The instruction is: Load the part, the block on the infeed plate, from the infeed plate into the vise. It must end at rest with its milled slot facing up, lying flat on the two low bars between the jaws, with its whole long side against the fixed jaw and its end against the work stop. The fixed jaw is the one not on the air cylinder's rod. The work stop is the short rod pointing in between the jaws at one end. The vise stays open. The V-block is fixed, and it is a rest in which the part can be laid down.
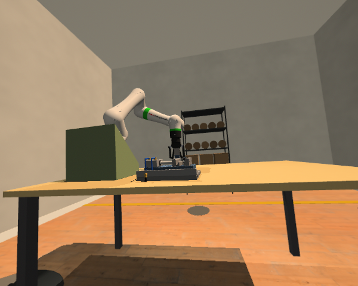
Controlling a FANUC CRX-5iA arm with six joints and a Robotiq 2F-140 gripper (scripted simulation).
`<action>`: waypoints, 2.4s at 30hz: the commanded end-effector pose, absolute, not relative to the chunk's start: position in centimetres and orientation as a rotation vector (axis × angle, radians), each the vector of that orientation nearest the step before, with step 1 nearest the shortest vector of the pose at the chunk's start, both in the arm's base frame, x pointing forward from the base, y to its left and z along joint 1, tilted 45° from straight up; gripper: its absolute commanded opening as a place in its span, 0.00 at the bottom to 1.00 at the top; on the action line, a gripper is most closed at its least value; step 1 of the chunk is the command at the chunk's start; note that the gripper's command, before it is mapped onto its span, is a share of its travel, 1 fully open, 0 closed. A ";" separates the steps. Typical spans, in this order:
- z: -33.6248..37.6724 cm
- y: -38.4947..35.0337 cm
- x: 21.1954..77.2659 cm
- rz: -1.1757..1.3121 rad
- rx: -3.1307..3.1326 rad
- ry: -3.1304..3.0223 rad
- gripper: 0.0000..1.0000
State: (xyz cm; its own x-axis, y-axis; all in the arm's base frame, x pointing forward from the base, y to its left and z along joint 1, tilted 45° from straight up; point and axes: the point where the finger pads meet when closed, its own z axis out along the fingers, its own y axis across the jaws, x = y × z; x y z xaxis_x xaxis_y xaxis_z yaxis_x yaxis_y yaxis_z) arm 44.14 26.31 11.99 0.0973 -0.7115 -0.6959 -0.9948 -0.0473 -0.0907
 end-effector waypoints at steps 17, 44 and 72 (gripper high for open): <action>12.8 25.5 44.1 0.650 -1.817 1.670 0.00; 18.2 20.2 43.9 0.650 -1.817 1.670 0.00; 25.4 13.1 43.5 0.650 -1.817 1.670 0.00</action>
State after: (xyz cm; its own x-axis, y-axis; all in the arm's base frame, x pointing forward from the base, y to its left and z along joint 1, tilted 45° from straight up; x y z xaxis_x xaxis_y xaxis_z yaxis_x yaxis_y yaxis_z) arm 43.56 13.68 24.81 0.0971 -0.7118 -0.6956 -0.9948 -0.0472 -0.0905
